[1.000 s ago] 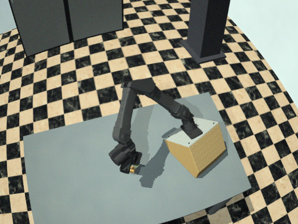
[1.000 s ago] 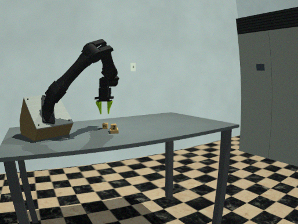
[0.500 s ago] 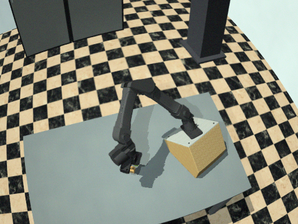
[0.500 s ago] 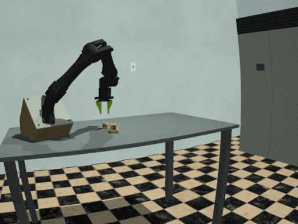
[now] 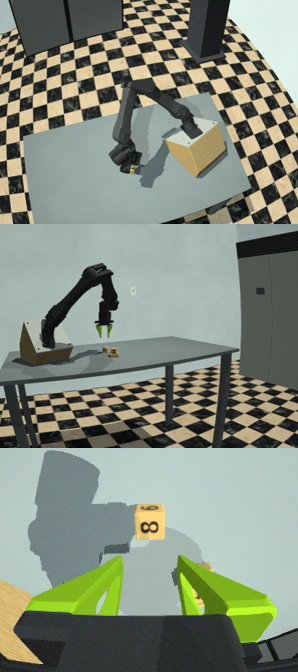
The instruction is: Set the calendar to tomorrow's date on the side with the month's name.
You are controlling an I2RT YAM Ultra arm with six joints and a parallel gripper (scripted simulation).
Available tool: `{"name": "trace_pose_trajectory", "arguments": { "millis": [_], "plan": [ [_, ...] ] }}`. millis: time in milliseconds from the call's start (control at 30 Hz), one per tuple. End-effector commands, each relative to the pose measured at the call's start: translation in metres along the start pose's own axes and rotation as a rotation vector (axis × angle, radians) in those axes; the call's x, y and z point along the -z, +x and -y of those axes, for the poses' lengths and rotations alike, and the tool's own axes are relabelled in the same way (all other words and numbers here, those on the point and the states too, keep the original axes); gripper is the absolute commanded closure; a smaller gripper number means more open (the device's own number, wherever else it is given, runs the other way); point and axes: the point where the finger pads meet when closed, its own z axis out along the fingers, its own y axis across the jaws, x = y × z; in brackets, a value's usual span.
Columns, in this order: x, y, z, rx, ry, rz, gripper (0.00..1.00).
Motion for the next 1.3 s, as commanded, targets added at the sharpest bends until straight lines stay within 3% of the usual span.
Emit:
{"name": "trace_pose_trajectory", "arguments": {
  "millis": [0, 267, 300, 567, 833, 867, 933, 1267],
  "plan": [
    [0.015, -0.007, -0.001, 0.018, 0.028, 0.040, 0.55],
    [0.011, -0.007, -0.002, 0.018, 0.027, 0.041, 0.55],
    [0.015, -0.012, 0.005, 0.002, 0.037, 0.058, 0.55],
    [-0.009, -0.003, -0.005, 0.025, 0.011, 0.014, 0.55],
    [-0.013, -0.007, -0.006, 0.031, 0.018, 0.027, 0.55],
    [-0.011, -0.014, 0.006, 0.003, 0.030, 0.046, 0.55],
    [-0.025, -0.004, -0.004, 0.021, 0.009, 0.013, 0.55],
    [-0.036, -0.004, -0.005, 0.027, 0.013, 0.019, 0.55]
  ]
}}
